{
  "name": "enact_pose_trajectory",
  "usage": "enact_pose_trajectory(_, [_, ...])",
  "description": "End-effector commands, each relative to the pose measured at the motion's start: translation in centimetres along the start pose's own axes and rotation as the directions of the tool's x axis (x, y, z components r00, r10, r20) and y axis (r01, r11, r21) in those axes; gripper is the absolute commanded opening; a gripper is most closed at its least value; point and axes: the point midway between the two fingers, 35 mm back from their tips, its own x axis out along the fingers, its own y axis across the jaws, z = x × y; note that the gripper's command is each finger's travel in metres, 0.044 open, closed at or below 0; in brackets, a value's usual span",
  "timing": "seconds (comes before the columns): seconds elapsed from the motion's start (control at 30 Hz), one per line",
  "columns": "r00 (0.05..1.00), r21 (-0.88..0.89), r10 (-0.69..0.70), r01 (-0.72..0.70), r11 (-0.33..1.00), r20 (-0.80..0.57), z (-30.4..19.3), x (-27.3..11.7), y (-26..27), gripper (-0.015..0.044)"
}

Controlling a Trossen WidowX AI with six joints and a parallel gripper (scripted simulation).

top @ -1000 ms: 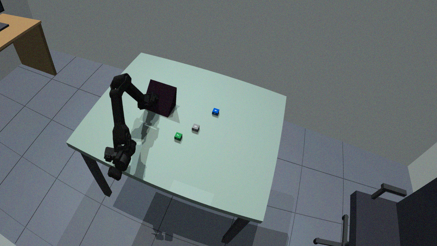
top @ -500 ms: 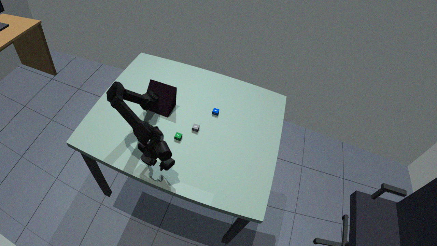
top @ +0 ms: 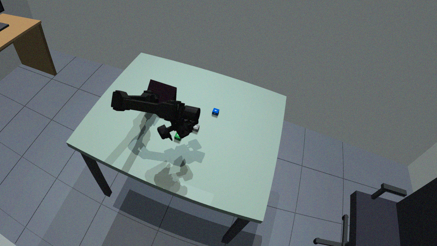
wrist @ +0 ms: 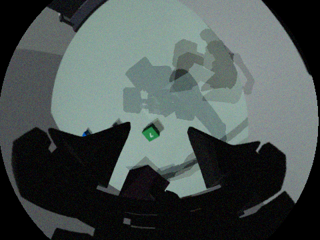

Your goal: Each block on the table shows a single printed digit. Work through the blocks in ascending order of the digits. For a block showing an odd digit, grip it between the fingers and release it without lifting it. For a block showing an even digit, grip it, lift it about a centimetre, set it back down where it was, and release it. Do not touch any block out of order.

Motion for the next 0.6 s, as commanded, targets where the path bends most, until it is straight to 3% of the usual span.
enact_pose_trajectory(0.0, [1.0, -0.337, 0.019, -0.02, 0.941, -0.007, -2.8, -2.1, 2.6, 0.04])
enact_pose_trajectory(0.2, [1.0, -0.722, 0.011, 0.006, 0.692, 0.019, -6.6, -5.2, 4.7, 0.04])
enact_pose_trajectory(0.57, [0.999, -0.687, -0.051, 0.032, 0.726, -0.007, -5.5, -4.1, 3.2, 0.04])
